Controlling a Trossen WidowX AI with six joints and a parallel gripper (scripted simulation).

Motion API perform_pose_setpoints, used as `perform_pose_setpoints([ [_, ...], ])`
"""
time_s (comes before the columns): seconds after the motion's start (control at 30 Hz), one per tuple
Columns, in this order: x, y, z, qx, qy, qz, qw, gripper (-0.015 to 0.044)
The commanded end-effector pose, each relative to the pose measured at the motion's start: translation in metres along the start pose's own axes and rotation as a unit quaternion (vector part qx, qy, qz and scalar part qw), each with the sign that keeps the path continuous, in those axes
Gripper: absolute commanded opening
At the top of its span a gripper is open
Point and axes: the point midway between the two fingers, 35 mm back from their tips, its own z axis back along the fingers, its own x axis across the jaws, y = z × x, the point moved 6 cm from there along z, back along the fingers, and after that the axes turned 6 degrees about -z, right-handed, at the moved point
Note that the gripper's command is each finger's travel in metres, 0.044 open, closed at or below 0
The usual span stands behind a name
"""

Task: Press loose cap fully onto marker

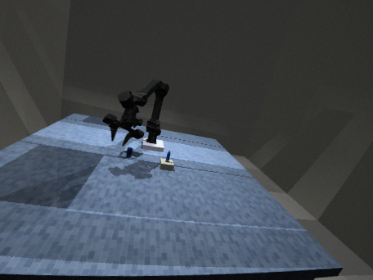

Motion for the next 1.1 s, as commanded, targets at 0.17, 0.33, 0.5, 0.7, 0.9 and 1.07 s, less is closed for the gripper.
perform_pose_setpoints([
  [0.17,0.042,0.043,0.057,0.271,-0.128,-0.064,0.952,0.0241],
  [0.33,0.050,0.052,0.076,0.333,-0.158,-0.069,0.927,0.0241],
  [0.5,0.050,0.052,0.077,0.334,-0.159,-0.069,0.926,0.0241],
  [0.7,0.049,0.054,0.077,0.334,-0.159,-0.069,0.926,0.0241],
  [0.9,0.061,0.075,0.052,0.334,-0.159,-0.069,0.926,0.0241],
  [1.07,0.064,0.081,0.044,0.335,-0.159,-0.069,0.926,0.0241],
])
